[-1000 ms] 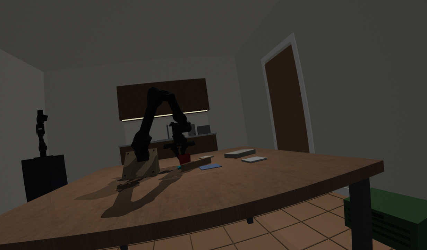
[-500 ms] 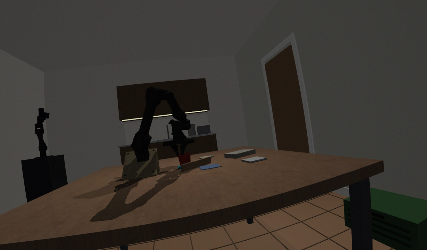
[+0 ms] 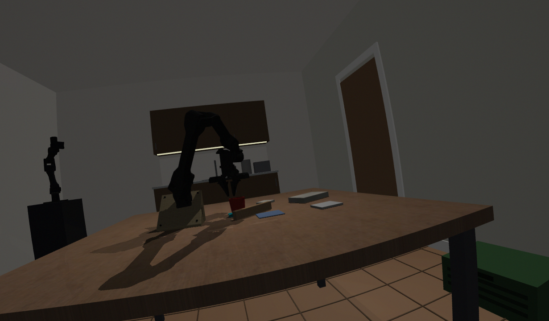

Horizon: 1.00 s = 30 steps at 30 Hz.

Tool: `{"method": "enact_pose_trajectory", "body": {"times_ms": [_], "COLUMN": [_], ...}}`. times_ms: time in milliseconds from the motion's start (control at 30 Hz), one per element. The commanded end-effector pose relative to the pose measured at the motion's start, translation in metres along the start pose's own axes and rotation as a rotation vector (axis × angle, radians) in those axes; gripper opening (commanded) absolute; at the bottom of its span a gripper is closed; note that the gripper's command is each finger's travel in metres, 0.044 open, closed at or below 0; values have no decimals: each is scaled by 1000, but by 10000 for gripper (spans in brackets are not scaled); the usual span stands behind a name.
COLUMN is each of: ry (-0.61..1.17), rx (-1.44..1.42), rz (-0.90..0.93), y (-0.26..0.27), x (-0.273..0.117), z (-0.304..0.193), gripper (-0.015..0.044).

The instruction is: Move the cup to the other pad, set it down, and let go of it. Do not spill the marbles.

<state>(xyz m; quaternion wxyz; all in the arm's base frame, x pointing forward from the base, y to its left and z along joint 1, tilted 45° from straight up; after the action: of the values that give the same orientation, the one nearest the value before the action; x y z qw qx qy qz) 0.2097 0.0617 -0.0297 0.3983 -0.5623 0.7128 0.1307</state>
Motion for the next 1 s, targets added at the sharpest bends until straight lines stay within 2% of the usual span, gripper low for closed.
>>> {"method": "enact_pose_trajectory", "body": {"times_ms": [0,100,500,967], "ry": [-7,-6,-2,-7], "rx": [6,6,0,5], "rz": [2,1,-1,3], "y": [0,0,0,-1], "x": [-9,-10,-12,-65], "z": [0,-1,0,-1], "gripper": [128,128,440,440]}}
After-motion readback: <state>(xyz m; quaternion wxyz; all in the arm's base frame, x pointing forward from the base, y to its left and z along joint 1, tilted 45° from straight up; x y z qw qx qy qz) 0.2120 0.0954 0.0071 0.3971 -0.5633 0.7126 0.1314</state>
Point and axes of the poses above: the point midway between the two fingers, 35 mm back from their tips, its own x axis out along the fingers, its own y axis across the jaws, z = x × y, the point moved 1 cm from there along -x, back along the fingers, and after that the axes turned 4 degrees about -x, right-handed, at the moved point
